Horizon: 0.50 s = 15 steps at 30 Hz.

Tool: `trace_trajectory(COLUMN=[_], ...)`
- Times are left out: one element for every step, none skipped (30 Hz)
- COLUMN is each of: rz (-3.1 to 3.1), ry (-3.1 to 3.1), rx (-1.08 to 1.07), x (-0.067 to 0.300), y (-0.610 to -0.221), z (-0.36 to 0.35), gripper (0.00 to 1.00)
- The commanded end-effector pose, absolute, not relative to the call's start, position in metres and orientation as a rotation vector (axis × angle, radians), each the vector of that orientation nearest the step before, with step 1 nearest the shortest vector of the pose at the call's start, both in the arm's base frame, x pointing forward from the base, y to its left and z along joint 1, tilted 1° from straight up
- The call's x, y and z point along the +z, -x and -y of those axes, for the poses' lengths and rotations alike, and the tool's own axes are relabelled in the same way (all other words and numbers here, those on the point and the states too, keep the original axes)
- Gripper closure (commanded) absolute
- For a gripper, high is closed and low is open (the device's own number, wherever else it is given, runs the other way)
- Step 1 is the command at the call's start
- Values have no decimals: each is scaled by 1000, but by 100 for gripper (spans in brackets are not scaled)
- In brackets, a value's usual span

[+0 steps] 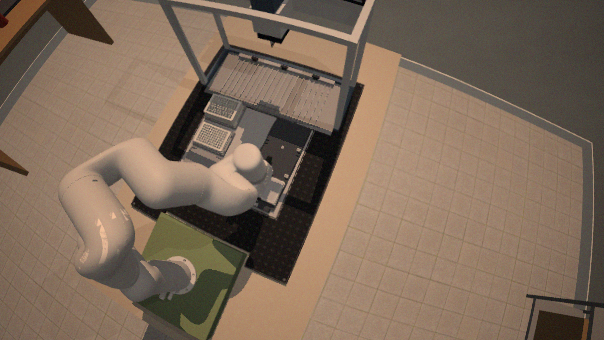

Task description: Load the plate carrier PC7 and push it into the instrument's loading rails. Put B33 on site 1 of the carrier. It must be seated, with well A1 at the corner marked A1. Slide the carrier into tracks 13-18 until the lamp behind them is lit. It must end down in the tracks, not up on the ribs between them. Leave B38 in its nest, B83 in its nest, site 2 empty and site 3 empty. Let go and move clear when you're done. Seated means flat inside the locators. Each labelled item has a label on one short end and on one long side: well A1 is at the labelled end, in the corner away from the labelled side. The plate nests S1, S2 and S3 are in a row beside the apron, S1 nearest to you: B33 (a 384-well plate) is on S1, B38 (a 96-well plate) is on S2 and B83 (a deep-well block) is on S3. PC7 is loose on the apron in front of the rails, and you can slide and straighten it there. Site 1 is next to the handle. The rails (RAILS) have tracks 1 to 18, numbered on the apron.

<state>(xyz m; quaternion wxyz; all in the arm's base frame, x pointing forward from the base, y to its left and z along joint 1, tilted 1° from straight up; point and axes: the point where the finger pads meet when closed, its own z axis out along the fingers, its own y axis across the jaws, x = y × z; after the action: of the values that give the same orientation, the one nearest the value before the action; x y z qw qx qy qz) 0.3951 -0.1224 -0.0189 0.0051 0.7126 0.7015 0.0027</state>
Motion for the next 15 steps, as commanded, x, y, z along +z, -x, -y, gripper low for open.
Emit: trace_trajectory(rz=[-2195, -2195, -2195, -2195, -2195, -2195, -2195, -2195, -2195, -2195, -2195, -2195, -2195, -2195, -2195], ry=[-2230, -2230, -2230, -2229, -2230, -2230, -2230, -2230, -2230, -2230, -2230, -2230, -2230, -2230, -2230], rx=[11, 11, 11, 11, 11, 11, 11, 11, 11, 11, 11, 11, 11, 11, 11], x=[-18, -18, -18, -18, -18, -18, -18, -19, -19, -19, -19, -19, -19, -19, -19], y=[-396, -396, -396, -396, -396, -396, -396, -396, -396, -396, -396, -396, -396, -396, -396], z=[123, 123, 123, 123, 123, 123, 123, 123, 123, 123, 123, 123, 123, 123, 123], gripper=[100, 100, 100, 100, 100, 100, 100, 0, 0, 0, 0, 0, 0, 0, 0])
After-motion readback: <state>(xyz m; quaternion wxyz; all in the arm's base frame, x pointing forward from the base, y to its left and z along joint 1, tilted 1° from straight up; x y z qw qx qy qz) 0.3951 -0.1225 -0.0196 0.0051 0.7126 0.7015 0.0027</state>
